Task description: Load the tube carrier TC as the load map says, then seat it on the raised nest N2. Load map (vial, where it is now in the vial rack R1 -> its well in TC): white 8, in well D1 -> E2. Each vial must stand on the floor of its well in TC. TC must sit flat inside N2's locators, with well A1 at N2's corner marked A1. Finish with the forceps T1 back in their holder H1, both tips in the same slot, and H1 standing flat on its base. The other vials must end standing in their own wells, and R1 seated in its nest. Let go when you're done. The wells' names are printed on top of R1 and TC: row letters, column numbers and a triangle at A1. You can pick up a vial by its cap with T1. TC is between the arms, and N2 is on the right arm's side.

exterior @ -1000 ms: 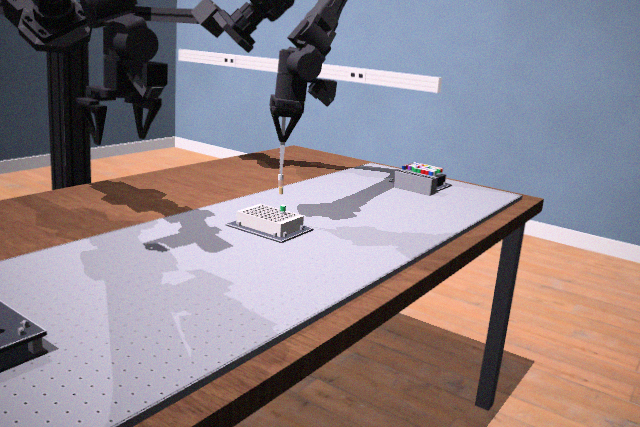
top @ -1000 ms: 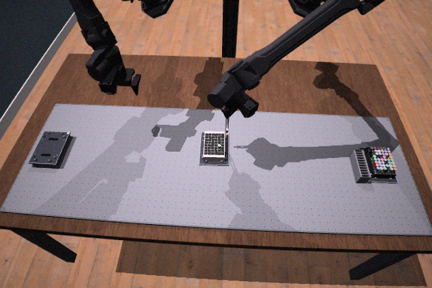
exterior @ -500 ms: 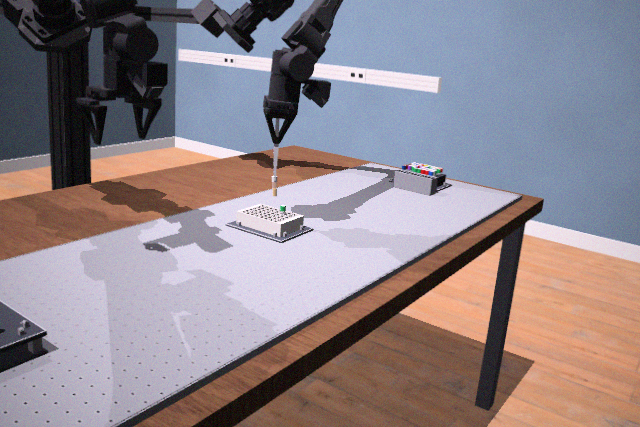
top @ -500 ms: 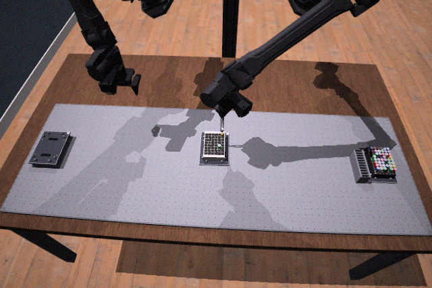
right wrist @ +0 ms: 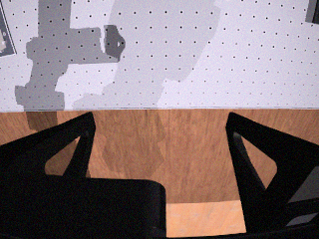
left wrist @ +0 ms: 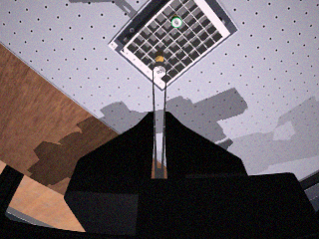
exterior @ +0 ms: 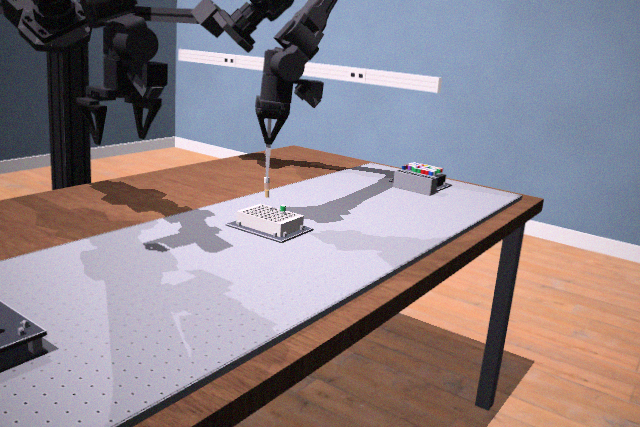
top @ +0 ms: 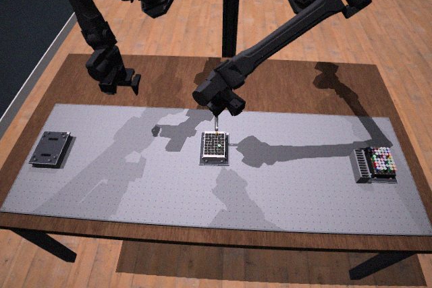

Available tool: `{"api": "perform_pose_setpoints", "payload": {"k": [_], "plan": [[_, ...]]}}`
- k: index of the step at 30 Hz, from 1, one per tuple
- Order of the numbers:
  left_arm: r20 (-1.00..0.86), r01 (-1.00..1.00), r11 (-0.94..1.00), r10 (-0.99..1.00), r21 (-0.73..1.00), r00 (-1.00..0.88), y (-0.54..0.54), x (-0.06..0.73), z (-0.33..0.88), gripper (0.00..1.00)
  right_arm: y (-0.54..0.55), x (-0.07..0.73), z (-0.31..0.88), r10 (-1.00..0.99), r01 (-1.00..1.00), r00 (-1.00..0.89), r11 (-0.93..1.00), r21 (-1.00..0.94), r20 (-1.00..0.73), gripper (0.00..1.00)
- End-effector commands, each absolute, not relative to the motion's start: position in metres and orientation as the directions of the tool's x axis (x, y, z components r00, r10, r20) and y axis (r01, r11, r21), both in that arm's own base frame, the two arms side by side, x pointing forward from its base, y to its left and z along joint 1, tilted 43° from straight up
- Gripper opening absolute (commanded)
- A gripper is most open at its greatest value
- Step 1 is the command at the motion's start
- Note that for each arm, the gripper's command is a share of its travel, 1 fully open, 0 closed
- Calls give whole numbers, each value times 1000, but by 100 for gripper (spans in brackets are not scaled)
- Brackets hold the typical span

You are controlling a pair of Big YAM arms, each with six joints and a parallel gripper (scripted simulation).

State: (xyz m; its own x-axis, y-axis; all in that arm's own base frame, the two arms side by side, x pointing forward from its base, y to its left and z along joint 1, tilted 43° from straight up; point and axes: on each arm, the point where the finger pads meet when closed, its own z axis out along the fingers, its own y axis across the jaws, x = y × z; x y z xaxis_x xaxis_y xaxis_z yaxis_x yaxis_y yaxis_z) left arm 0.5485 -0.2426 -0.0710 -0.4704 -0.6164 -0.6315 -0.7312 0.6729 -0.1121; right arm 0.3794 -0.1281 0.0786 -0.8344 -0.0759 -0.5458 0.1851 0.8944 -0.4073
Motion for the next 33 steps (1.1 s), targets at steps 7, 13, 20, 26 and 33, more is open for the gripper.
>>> {"api": "perform_pose_setpoints", "payload": {"k": [7,13,20,26,33], "plan": [[-597,-721,687,-616,-89,-513,-278,537,-97,9,-127,383,84,-92,176,-828,894,-412,-553,100],[-614,-737,670,-618,-86,-490,-272,543,-100,9,-127,383,84,-92,176,-828,894,-412,-553,100],[-632,-743,666,-607,-73,-482,-263,542,-105,9,-127,383,84,-92,176,-828,894,-412,-553,100],[-632,-742,666,-606,-71,-484,-261,541,-106,9,-127,383,84,-92,176,-828,894,-412,-553,100],[-633,-742,666,-605,-69,-484,-261,541,-106,9,-127,383,84,-92,176,-828,894,-412,-553,100]]}}
